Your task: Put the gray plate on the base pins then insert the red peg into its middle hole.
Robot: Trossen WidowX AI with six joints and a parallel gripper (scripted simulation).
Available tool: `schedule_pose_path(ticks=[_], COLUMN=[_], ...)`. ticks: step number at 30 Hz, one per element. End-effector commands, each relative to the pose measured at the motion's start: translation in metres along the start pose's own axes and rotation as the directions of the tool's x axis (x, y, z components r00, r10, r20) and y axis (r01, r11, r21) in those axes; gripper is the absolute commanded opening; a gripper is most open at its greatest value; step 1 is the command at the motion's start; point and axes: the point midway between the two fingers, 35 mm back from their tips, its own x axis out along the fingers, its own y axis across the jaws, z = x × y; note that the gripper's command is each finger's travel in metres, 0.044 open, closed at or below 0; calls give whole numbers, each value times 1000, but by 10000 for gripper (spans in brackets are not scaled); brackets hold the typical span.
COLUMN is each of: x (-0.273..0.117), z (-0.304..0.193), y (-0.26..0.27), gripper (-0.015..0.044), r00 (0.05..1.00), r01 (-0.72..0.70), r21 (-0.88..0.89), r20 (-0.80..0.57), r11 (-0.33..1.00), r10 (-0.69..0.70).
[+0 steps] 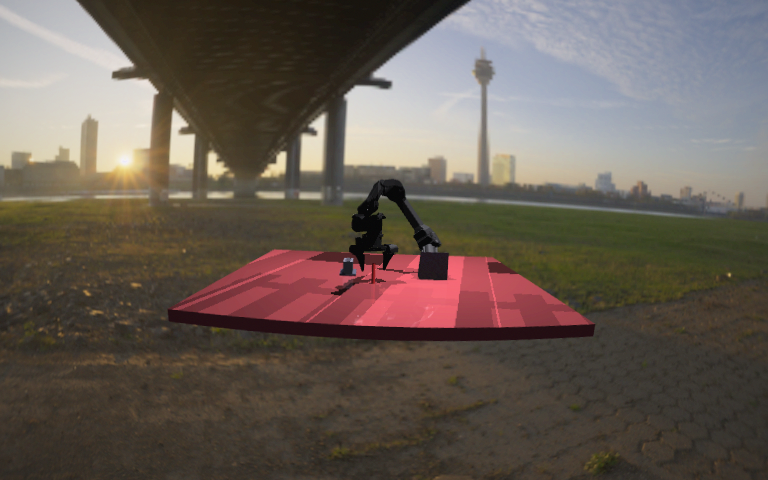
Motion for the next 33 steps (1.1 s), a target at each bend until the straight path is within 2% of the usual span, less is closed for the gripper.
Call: schedule_pose_path(ticks=[1,5,20,27,33], x=[6,10,10,10,3], z=[0,0,0,0,0], y=[-1,-1,-1,-1,0], gripper=[440,440,46,0,0], r00=[1000,1000,1000,1000,1000], r01=[0,0,0,0,0], r21=[-8,-8,-8,-8,-8], r20=[7,7,7,7,6], r11=[1000,1000,1000,1000,1000], r10=[0,0,0,0,0])
